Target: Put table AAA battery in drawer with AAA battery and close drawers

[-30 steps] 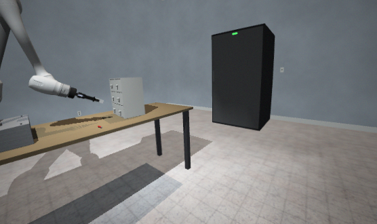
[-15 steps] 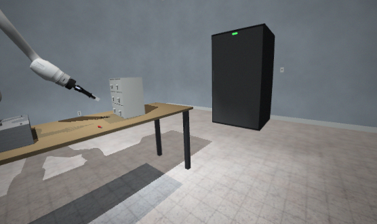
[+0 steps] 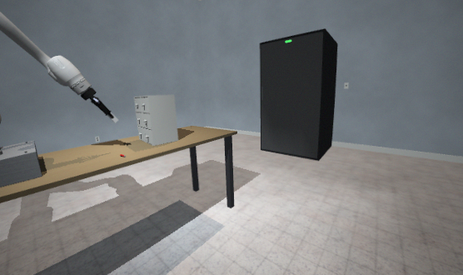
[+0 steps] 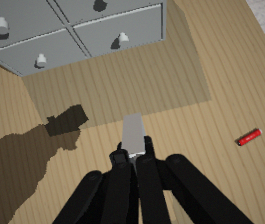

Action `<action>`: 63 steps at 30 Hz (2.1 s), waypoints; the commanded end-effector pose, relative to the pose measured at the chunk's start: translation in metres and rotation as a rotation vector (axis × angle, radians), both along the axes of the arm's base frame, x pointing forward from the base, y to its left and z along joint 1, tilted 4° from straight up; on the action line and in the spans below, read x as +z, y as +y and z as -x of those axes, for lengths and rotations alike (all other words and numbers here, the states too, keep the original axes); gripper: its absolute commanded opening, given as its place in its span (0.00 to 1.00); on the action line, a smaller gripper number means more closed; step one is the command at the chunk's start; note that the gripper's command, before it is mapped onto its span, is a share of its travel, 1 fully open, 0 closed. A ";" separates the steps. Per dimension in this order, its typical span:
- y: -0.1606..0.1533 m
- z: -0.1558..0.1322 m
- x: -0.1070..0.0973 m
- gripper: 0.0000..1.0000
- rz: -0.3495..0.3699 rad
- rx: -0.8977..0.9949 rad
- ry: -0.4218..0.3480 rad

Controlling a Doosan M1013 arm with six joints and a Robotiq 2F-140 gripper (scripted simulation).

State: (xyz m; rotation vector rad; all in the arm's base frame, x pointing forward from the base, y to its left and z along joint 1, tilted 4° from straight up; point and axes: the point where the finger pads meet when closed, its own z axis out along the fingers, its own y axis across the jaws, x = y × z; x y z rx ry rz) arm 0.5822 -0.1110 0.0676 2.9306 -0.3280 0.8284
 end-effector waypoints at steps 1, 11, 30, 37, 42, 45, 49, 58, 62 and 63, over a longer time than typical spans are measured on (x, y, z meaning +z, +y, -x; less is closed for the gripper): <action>0.002 0.010 0.011 0.00 -0.040 0.003 0.144; 0.008 0.033 0.038 0.00 -0.109 -0.001 0.446; 0.011 0.046 0.053 0.00 -0.146 -0.004 0.608; 0.011 0.046 0.053 0.00 -0.146 -0.004 0.608; 0.012 0.045 0.053 0.00 -0.146 -0.004 0.608; 0.065 0.023 0.052 0.00 -0.146 -0.004 0.607; 0.094 0.013 0.051 0.00 -0.146 -0.003 0.607; 0.153 -0.001 0.050 0.00 -0.147 -0.003 0.608; 0.153 -0.002 0.049 0.00 -0.145 -0.003 0.600; 0.153 -0.002 0.049 0.00 -0.143 -0.003 0.595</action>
